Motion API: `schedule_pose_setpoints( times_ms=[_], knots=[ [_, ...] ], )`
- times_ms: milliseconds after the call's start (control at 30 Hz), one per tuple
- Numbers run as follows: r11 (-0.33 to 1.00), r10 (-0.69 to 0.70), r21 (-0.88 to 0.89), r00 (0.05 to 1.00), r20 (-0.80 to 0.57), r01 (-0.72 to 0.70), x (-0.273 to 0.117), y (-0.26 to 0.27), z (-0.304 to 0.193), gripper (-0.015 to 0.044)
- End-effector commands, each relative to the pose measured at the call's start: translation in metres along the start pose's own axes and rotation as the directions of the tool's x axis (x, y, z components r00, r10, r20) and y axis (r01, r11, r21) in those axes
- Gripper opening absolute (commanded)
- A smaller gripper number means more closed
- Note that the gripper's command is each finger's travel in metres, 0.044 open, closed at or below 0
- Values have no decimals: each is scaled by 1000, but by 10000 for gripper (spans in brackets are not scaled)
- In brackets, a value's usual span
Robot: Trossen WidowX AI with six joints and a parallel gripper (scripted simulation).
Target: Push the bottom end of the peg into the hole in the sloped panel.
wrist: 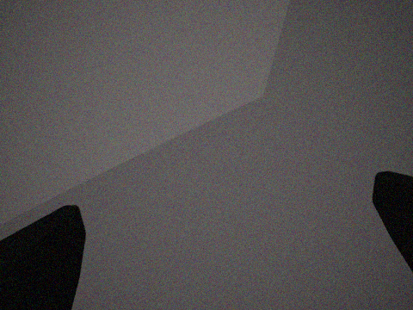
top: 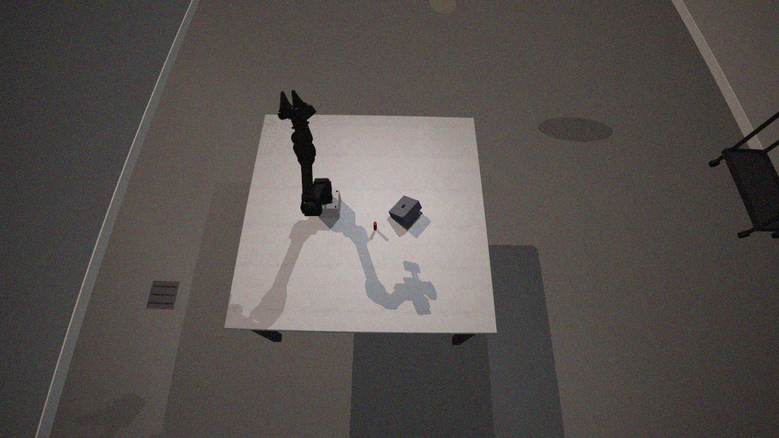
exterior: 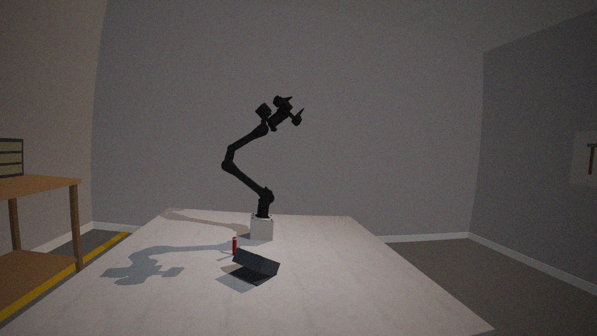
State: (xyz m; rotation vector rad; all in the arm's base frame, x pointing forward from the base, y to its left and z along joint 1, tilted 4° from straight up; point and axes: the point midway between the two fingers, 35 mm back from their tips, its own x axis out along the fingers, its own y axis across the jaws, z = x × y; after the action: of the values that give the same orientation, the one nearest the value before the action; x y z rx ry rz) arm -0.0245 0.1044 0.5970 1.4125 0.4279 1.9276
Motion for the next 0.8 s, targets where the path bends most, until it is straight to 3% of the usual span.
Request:
schedule_pose_setpoints(
  times_ms=[0, 767],
  knots=[
    [995, -84, -50, 996, 31, 85, 8, -27, 6, 440],
    [828, -456, -243, 859, 235, 506, 11, -153, 60, 440]
  ],
)
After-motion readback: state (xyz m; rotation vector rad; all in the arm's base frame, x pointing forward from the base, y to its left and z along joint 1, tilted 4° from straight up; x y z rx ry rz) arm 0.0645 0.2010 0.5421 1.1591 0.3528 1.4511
